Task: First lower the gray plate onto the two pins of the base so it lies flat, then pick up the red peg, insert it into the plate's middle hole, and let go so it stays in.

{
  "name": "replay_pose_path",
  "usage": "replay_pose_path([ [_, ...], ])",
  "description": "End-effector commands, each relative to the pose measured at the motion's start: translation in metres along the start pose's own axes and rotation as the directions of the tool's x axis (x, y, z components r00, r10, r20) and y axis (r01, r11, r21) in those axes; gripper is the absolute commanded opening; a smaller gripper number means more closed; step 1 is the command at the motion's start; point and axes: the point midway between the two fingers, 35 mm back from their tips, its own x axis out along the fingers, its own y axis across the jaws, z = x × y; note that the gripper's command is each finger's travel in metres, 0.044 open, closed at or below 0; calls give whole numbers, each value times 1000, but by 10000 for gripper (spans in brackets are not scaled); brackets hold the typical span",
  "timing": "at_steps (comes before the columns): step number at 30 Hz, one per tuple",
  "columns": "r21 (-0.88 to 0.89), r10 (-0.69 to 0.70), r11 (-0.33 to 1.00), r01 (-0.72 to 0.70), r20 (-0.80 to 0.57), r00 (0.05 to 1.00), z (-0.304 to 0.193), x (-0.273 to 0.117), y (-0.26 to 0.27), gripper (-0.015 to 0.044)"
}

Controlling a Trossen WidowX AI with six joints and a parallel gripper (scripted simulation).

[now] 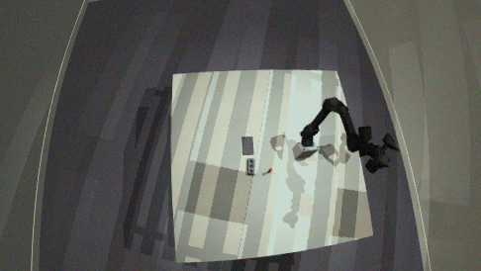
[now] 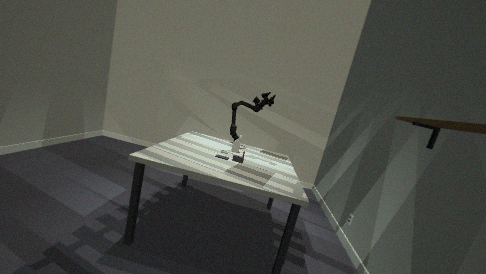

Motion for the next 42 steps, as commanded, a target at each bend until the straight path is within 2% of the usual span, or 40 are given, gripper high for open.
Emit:
replay_pose_path([
  [1, 0, 0, 1000, 0, 0, 1000, 0, 0, 0, 426],
  [5, -31, 35, 999, -35, 5, 999, -19, -3, 23, 440],
  [12, 50, 247, 967, -248, 32, 968, -37, -2, 97, 440],
  [20, 196, 596, 777, -598, 75, 799, -70, -36, 224, 440],
  [26, 338, 809, 522, -783, 94, 580, -101, -87, 308, 440],
  [31, 460, 929, 265, -848, 114, 353, -127, -144, 365, 440],
  [36, 573, 984, -2, -819, 146, 100, -152, -213, 408, 440],
  [42, 687, 956, -293, -665, 202, -212, -179, -307, 438, 440],
])
